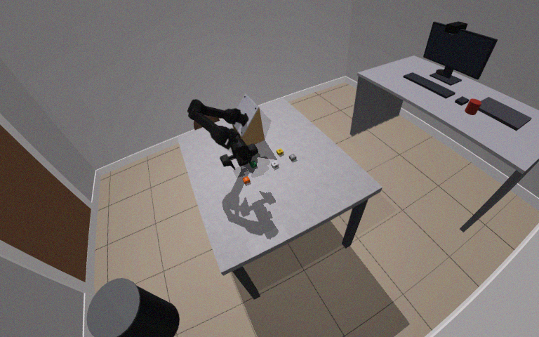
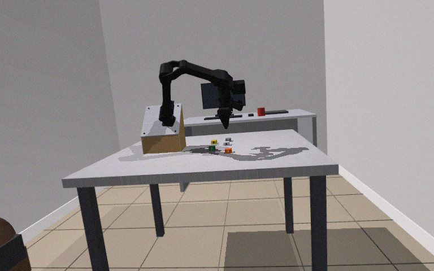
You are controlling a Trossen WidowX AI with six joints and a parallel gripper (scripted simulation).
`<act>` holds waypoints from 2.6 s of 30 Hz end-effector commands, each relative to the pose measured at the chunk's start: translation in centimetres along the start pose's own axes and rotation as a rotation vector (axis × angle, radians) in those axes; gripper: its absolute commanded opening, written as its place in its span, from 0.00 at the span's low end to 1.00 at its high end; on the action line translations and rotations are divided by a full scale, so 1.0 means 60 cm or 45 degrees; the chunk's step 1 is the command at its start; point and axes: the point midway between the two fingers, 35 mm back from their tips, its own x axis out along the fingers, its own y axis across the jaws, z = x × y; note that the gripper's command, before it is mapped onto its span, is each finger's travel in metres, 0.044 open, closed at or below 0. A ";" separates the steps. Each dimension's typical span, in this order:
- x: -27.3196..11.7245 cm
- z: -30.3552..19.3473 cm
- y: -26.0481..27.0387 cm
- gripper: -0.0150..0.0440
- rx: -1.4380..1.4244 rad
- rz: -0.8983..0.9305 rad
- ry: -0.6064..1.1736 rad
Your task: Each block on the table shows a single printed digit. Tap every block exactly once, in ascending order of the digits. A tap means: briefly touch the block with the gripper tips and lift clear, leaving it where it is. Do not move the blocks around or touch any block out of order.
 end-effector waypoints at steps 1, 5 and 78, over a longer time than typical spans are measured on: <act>-0.002 0.000 0.001 0.93 -0.007 0.001 -0.004; -0.005 0.018 0.047 0.93 -0.009 0.020 -0.010; 0.128 -0.028 0.515 0.29 -0.004 0.016 -0.006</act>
